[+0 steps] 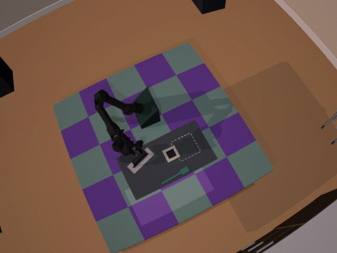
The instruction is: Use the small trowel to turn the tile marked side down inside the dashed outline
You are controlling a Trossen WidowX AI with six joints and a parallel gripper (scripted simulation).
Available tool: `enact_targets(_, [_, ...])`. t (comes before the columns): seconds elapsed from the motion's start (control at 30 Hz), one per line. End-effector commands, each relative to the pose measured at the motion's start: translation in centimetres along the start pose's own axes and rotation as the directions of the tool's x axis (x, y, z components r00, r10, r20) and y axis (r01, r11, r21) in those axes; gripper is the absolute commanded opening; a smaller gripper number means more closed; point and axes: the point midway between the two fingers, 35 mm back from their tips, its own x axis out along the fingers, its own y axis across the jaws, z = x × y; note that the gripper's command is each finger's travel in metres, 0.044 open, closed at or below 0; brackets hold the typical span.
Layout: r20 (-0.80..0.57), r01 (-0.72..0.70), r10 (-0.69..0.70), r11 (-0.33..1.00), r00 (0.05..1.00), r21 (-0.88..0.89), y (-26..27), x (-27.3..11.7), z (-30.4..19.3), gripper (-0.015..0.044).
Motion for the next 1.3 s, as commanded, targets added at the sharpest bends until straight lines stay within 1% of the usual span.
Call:
enact_targets(0.0, [0.029, -0.029, 0.026, 0.993, 0.999, 0.115, 0.1, 0.0, -0.3, 0.03])
enact_targets(0.27, [0.097, -0.101, 0.071, 0.932, 0.993, 0.348, 0.1, -0.2, -0.9, 0.03])
enact_targets(0.53, [0.166, -0.183, 0.109, 0.818, 0.98, 0.545, 0.1, -0.4, -1.4, 0.03])
enact_targets(0.77, [0.172, -0.19, 0.112, 0.807, 0.979, 0.559, 0.1, -0.3, -1.4, 0.03])
enact_targets(1.27, [0.171, -0.19, 0.111, 0.808, 0.979, 0.557, 0.3, 2.0, -0.7, 0.03])
